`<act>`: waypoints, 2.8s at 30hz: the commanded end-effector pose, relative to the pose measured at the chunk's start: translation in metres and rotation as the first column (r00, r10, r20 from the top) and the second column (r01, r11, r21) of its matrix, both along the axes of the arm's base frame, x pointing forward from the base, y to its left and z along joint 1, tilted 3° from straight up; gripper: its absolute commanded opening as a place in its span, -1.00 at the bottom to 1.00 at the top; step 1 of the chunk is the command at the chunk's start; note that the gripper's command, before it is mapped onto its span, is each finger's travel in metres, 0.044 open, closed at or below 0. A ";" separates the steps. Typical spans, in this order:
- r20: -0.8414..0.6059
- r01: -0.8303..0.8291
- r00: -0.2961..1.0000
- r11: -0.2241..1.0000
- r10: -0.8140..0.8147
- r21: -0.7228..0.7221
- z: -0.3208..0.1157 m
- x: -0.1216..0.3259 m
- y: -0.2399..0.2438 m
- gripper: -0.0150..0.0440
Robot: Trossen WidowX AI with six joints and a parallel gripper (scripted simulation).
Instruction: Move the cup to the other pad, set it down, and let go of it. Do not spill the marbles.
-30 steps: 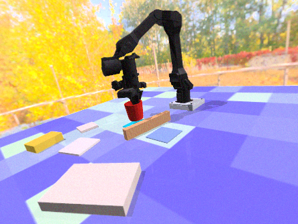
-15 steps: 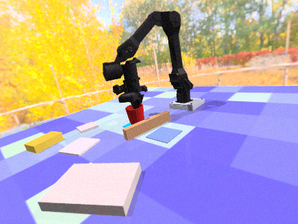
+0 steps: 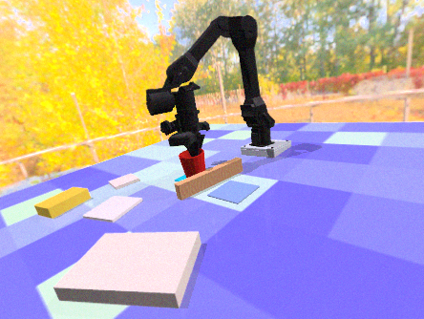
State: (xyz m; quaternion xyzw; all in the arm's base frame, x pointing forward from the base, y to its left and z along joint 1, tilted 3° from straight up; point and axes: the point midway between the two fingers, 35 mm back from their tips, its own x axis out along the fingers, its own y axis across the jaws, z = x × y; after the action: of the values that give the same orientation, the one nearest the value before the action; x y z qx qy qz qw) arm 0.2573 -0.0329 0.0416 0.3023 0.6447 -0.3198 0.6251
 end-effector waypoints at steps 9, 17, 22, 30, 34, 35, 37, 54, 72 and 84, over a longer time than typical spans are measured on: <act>0.001 0.000 1.000 1.000 0.000 0.000 0.002 0.000 0.000 -0.06; 0.001 -0.001 1.000 1.000 0.001 -0.001 0.012 0.001 0.000 -0.06; 0.001 -0.001 1.000 1.000 0.001 -0.002 0.019 0.002 0.000 -0.06; 0.000 -0.002 1.000 1.000 0.002 -0.003 0.030 0.002 0.001 -0.06; 0.000 -0.002 1.000 1.000 0.002 -0.003 0.036 0.001 0.001 -0.06; 0.000 -0.002 1.000 1.000 0.002 -0.003 0.037 0.001 0.001 -0.06; 0.000 -0.002 1.000 1.000 0.002 -0.004 0.040 0.001 0.001 -0.06; -0.010 -0.006 1.000 1.000 0.006 0.001 0.048 -0.004 0.003 0.30; -0.004 -0.004 1.000 1.000 0.004 -0.002 0.087 -0.001 0.004 1.00; 0.000 -0.003 1.000 1.000 0.003 -0.004 0.113 -0.003 0.006 1.00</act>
State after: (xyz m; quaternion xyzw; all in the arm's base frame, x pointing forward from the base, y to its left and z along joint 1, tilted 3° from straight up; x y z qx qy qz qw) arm 0.2537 -0.0272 0.1494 0.2993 0.6477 -0.3189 0.6239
